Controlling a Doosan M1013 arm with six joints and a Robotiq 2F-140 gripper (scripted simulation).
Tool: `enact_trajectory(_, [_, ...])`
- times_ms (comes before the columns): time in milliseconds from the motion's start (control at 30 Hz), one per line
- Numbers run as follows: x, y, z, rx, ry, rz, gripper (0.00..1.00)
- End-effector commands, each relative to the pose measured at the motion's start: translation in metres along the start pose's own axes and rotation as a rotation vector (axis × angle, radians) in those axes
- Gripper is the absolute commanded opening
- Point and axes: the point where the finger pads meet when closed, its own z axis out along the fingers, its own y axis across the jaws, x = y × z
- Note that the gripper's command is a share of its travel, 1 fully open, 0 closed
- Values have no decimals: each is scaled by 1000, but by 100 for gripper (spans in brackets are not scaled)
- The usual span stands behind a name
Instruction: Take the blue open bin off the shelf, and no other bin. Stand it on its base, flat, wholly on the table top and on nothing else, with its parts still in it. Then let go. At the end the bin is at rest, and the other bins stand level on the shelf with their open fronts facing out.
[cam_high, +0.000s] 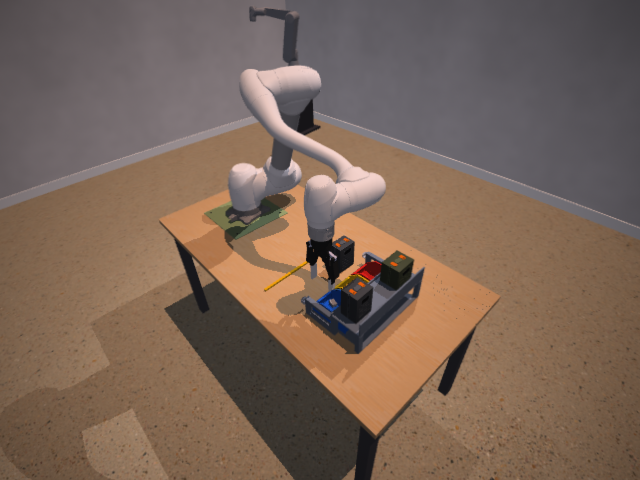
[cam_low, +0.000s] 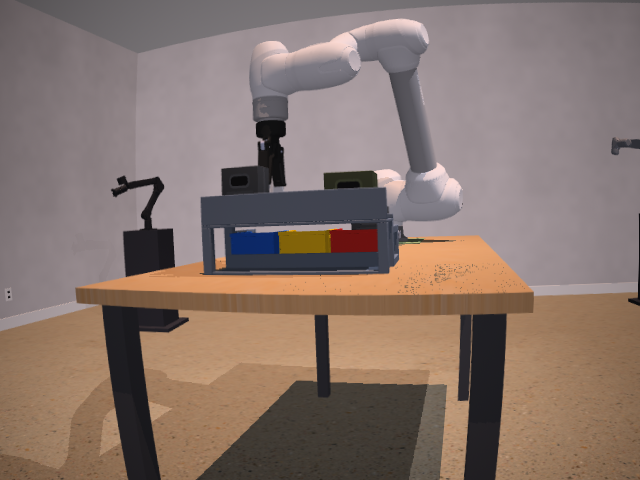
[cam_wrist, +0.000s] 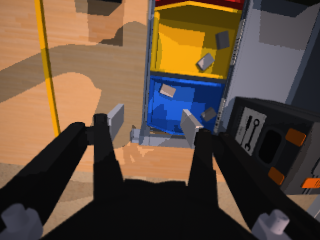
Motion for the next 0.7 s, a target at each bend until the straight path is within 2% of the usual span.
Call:
enact_trajectory(0, [0, 0, 0, 0, 0, 0, 57])
enact_trajectory(667, [1, -2, 0, 0, 0, 0, 57])
